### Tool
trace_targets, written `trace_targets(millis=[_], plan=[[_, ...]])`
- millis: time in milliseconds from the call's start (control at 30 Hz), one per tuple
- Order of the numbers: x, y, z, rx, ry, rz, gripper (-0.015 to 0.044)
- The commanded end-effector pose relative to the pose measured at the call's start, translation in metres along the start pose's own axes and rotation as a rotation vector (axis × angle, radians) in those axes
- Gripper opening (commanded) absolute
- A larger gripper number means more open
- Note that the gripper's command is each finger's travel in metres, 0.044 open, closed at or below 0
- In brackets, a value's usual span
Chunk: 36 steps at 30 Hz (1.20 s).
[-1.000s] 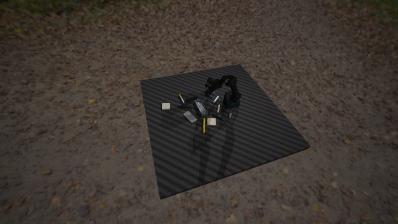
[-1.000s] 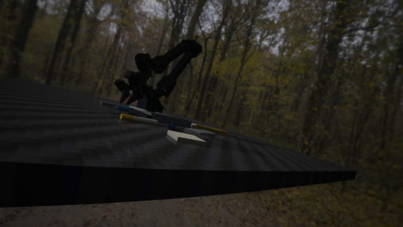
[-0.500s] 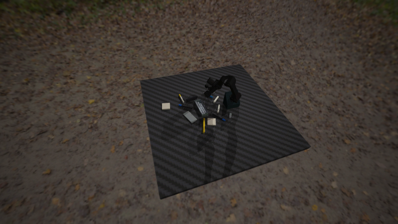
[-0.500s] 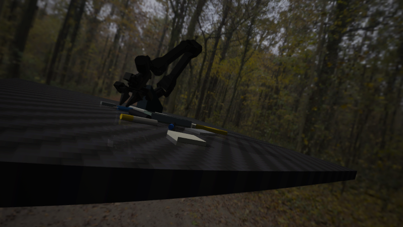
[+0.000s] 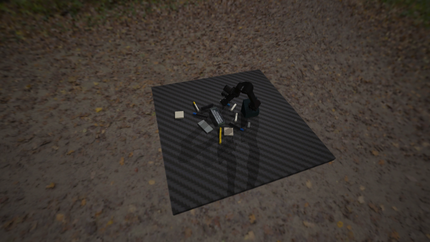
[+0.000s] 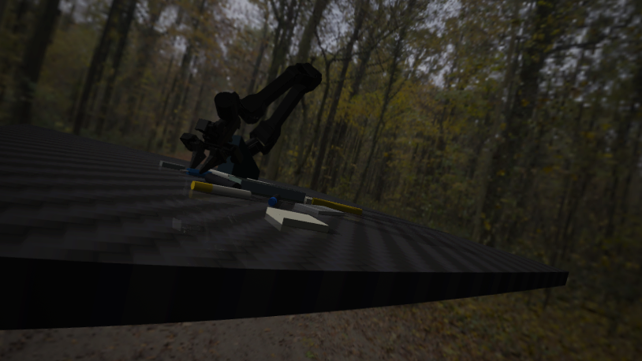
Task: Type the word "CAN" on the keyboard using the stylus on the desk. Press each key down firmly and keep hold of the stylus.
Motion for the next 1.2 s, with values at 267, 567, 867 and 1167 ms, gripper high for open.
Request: trace_targets(millis=[267, 567, 867, 1167], plan=[[-0.001, 0.0, -0.001, 0.0, 0.001, 0.0, 0.0012], [0.0, 0.0, 0.0, -0.001, 0.001, 0.0, 0.0], [0.017, 0.003, 0.027, -0.001, 0.0, 0.001, 0.0], [0.025, 0.004, 0.042, -0.001, 0.0, 0.001, 0.0]])
Point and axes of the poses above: the point midway between the two fingers, 35 mm back from their tips, its own z axis back along the fingers, its own y axis across the jaws, x = y × z, the point moved 2 cm from there along z, back along the fingers, and after that the axes turned 10 degrees about -z, right-handed, at the moved point
